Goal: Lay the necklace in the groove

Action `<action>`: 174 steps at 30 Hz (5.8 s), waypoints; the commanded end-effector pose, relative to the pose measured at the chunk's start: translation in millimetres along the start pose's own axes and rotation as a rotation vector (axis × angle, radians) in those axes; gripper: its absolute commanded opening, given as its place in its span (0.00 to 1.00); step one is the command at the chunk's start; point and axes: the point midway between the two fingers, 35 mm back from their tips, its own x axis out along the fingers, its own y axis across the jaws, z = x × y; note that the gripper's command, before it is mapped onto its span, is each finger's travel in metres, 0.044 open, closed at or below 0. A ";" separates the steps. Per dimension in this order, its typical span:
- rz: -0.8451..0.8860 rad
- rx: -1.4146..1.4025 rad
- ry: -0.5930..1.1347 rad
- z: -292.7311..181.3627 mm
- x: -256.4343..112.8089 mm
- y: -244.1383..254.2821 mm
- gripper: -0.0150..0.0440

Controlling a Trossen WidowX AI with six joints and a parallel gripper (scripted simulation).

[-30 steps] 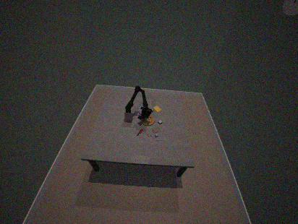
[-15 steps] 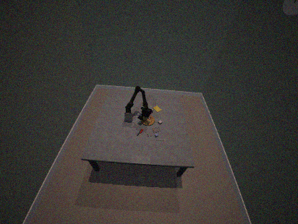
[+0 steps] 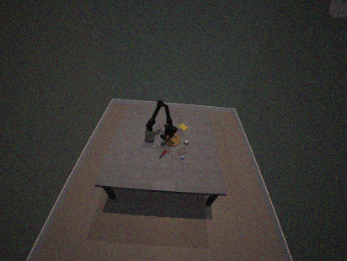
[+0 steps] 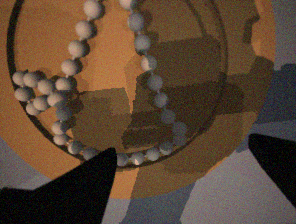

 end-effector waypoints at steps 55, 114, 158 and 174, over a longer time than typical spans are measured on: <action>-0.003 -0.348 -0.003 11.5 7.1 -0.2 0.46; -0.003 -0.348 -0.003 8.5 7.1 -10.2 0.25; -0.005 -0.429 -0.005 16.6 -23.6 -6.9 0.78; -0.007 -0.471 -0.014 21.1 -22.5 -5.1 0.46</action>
